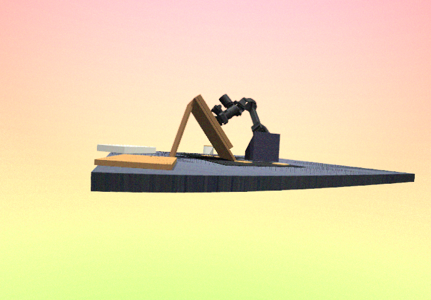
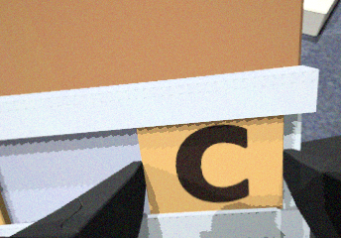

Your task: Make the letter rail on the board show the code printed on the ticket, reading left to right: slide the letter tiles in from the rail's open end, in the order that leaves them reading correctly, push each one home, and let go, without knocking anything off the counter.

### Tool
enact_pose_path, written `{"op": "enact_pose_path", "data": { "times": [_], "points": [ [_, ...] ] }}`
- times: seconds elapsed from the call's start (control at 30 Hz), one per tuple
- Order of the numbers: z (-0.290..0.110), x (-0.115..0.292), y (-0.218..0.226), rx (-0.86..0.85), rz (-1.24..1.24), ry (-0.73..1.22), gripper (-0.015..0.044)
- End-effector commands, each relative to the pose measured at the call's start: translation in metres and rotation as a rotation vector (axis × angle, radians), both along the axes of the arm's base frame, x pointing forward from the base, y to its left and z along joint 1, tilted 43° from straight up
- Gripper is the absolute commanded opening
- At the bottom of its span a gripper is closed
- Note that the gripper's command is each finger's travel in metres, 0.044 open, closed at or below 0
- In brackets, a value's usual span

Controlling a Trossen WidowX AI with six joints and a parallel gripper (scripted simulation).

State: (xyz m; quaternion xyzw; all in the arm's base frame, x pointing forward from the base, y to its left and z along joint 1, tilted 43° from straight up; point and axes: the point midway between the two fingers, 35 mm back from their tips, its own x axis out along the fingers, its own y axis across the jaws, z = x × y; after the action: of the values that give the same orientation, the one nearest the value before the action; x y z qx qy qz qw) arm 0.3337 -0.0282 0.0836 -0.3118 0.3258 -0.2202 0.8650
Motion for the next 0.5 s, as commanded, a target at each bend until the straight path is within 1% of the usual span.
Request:
{"op": "enact_pose_path", "data": {
  "times": [0.0, 0.47],
  "points": [
    [-0.0022, 0.0007, 0.0014, 0.000, -0.006, -0.003, 0.0000],
    [-0.0076, 0.0020, 0.0069, 0.000, -0.006, -0.003, 0.0000]
  ]
}}
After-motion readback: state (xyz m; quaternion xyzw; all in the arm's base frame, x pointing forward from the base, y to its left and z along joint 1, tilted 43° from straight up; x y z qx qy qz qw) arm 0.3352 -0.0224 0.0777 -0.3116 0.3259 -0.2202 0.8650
